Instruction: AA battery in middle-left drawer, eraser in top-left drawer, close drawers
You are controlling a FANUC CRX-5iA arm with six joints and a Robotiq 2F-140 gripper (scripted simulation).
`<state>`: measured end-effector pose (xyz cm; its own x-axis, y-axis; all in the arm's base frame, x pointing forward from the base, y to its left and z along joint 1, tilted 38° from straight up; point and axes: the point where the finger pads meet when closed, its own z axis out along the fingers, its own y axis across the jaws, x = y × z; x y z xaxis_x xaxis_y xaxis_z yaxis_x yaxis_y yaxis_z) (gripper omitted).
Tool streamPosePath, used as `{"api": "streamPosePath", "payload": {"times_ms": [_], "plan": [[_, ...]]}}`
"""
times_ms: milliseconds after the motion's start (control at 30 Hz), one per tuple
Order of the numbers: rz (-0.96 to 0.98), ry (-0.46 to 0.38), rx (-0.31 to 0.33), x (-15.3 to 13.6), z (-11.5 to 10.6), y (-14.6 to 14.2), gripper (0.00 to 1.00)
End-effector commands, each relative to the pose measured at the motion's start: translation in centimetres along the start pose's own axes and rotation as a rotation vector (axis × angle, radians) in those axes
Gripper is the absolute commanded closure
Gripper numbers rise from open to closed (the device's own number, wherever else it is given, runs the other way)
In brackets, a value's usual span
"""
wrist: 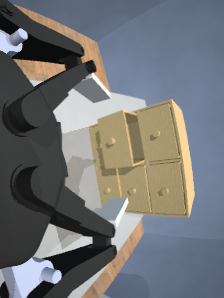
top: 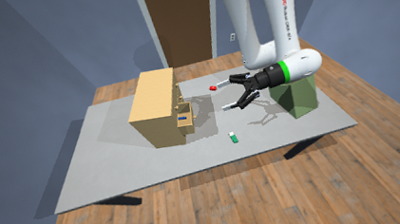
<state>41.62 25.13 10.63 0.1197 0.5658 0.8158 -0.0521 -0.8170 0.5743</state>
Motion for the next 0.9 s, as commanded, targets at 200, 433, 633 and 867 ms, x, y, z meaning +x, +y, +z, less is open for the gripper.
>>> {"api": "streamPosePath", "payload": {"times_ms": [200,433,633,867], "plan": [[-0.001,-0.025,-0.005,0.1,0.0,0.1,0.0],[0.003,-0.351,0.005,1.0,-0.4,-0.1,0.0],[0.009,-0.553,0.017,2.1,-0.8,0.0,0.0],[0.029,-0.795,0.051,3.2,-1.4,-0.1,0.0]]}}
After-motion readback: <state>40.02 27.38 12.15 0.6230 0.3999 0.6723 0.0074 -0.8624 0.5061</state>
